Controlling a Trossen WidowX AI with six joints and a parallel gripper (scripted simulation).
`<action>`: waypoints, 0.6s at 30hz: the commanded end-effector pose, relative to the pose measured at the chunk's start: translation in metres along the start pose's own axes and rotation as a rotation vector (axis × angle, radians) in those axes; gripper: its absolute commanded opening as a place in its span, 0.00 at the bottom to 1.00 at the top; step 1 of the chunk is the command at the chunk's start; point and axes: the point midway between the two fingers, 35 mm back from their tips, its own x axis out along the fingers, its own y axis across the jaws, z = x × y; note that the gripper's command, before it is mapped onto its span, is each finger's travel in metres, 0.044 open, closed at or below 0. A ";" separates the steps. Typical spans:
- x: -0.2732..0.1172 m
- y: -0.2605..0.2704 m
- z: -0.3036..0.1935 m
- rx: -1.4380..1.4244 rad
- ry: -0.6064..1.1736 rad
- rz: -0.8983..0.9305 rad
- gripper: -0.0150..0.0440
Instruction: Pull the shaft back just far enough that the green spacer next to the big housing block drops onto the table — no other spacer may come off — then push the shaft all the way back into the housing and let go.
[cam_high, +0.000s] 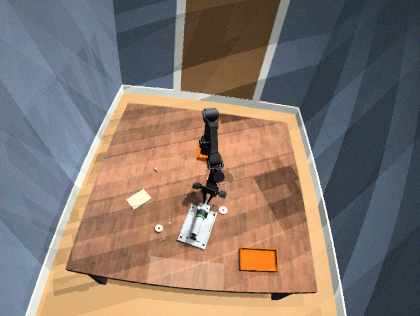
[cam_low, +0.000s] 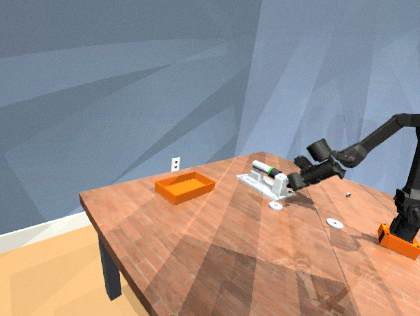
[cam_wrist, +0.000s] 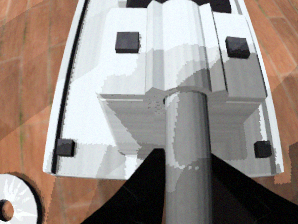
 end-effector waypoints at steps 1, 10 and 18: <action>-0.003 0.000 -0.004 -0.002 0.002 0.000 0.25; -0.007 0.000 -0.008 -0.002 0.002 0.000 0.25; -0.007 0.000 -0.008 -0.002 0.002 0.000 0.25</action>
